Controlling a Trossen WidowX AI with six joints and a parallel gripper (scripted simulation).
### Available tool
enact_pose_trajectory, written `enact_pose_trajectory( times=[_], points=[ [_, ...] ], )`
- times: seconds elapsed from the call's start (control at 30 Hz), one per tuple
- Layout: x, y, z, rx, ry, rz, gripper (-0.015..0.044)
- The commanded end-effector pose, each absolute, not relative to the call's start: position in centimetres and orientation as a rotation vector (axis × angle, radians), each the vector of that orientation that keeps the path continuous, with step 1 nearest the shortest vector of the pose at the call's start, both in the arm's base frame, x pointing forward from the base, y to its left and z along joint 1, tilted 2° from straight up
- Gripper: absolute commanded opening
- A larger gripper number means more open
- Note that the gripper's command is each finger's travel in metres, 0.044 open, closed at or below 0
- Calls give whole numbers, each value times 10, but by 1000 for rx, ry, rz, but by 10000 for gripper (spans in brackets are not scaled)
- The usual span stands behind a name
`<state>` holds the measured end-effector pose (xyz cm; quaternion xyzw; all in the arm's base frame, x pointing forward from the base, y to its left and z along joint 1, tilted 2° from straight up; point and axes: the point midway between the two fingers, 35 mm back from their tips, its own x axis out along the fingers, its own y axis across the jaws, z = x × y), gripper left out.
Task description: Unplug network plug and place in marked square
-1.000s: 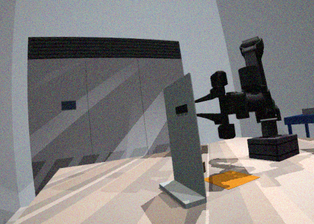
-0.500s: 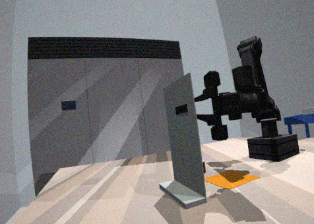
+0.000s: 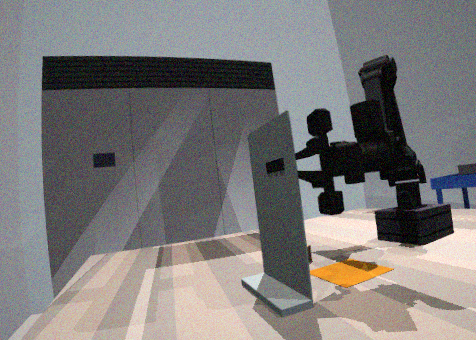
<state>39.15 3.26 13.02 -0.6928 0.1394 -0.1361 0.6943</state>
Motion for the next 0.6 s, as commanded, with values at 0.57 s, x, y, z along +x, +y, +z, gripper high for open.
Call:
enact_pose_trajectory(
  times=[0.57],
  points=[
    [390, 33, 128, -1555, 315, -295, 0]
  ],
)
